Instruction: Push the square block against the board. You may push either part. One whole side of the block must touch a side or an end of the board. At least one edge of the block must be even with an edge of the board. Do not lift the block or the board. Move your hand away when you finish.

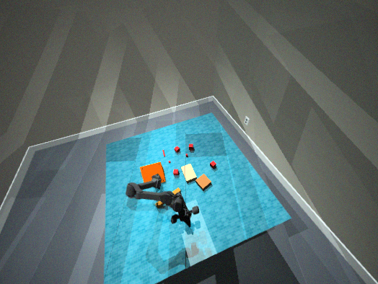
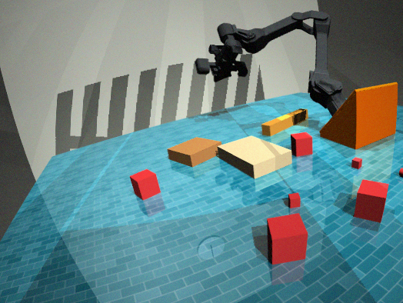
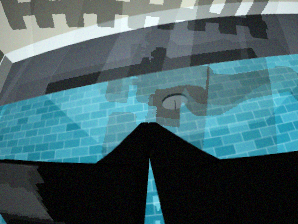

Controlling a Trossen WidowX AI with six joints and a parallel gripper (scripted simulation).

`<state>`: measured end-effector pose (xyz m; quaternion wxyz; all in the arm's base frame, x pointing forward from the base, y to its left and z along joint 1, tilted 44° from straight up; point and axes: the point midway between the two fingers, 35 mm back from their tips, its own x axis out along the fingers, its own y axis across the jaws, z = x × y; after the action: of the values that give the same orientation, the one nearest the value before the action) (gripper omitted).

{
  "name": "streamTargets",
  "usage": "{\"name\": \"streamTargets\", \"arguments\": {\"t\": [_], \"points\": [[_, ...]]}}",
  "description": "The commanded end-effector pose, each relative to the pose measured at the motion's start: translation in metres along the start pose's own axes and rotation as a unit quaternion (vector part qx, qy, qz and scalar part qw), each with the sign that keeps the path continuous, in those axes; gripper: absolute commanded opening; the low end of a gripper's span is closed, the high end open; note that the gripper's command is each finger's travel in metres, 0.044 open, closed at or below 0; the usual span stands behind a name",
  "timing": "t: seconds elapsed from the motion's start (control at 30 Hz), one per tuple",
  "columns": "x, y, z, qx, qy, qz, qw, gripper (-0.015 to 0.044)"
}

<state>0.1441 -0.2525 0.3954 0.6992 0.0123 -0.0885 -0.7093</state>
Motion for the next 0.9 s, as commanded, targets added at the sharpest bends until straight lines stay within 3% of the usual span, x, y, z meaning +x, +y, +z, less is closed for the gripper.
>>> {"name": "streamTargets", "arguments": {"t": [0.0, 0.3, 0.87], "points": [[0.001, 0.033, -0.022, -0.034, 0.040, 0.038, 0.998, 0.0000], [-0.020, 0.097, -0.071, -0.116, 0.102, 0.137, 0.978, 0.0000], [-0.067, 0.166, -0.163, -0.297, 0.207, 0.224, 0.905, 0.0000]]}}
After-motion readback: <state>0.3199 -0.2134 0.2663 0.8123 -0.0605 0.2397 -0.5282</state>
